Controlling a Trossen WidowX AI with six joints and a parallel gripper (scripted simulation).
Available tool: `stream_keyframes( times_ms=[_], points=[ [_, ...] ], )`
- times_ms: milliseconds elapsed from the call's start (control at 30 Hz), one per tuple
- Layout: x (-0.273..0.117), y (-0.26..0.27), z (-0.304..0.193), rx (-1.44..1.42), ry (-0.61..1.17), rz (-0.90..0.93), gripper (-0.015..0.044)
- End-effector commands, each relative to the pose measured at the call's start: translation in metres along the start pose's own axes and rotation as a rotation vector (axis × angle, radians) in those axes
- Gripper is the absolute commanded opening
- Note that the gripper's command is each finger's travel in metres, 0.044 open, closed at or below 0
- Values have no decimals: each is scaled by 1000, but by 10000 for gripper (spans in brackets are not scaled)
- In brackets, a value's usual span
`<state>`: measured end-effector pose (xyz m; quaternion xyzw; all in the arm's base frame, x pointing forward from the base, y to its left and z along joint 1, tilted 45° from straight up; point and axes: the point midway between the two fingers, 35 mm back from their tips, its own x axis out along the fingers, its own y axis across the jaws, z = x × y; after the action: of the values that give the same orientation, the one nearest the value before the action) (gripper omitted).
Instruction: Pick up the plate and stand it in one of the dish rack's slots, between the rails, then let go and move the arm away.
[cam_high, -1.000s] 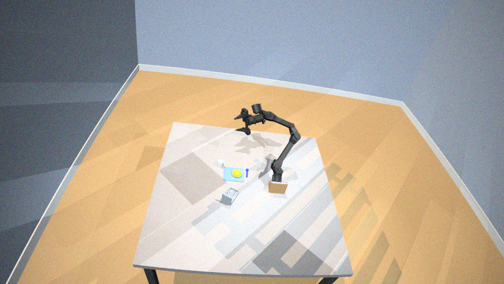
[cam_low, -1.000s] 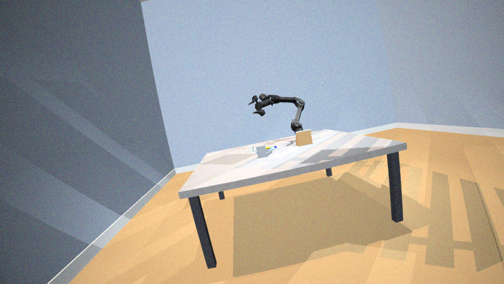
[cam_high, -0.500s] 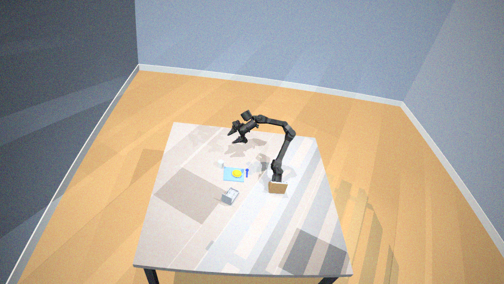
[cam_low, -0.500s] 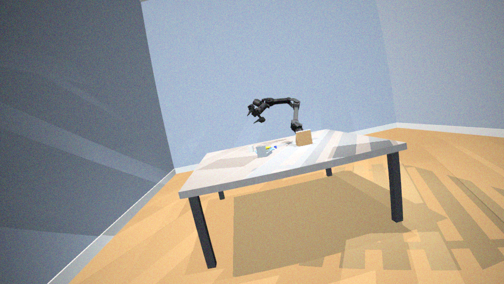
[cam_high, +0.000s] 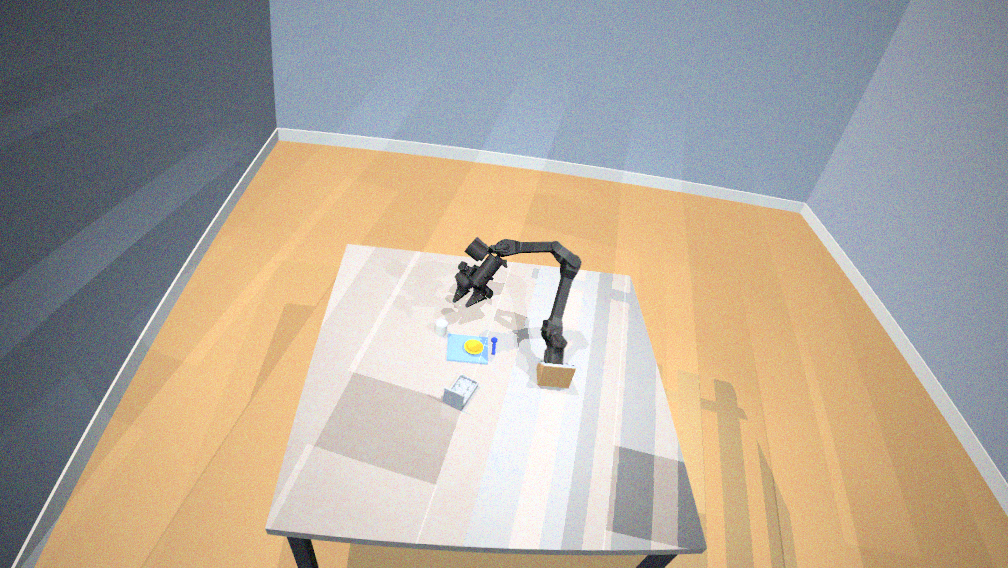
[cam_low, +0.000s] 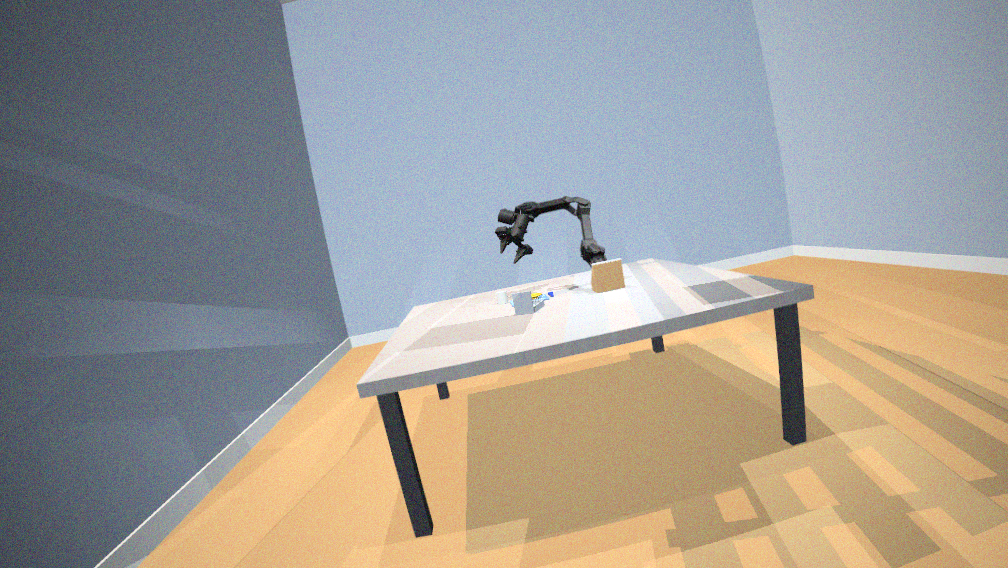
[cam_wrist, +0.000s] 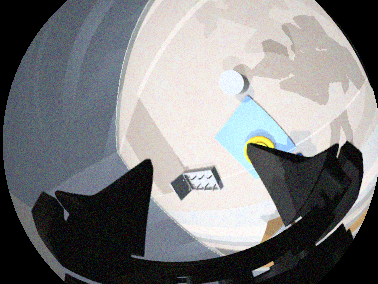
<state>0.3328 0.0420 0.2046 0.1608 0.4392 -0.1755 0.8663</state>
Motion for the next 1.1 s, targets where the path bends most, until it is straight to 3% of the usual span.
stream_keyframes(
  times_ms=[0,900,1067],
  points=[
    [18,-11,-13,-95,38,-103,400],
    [78,-74,-74,-765,303,-637,400],
    [79,-78,-76,-806,320,-663,400]
  ],
)
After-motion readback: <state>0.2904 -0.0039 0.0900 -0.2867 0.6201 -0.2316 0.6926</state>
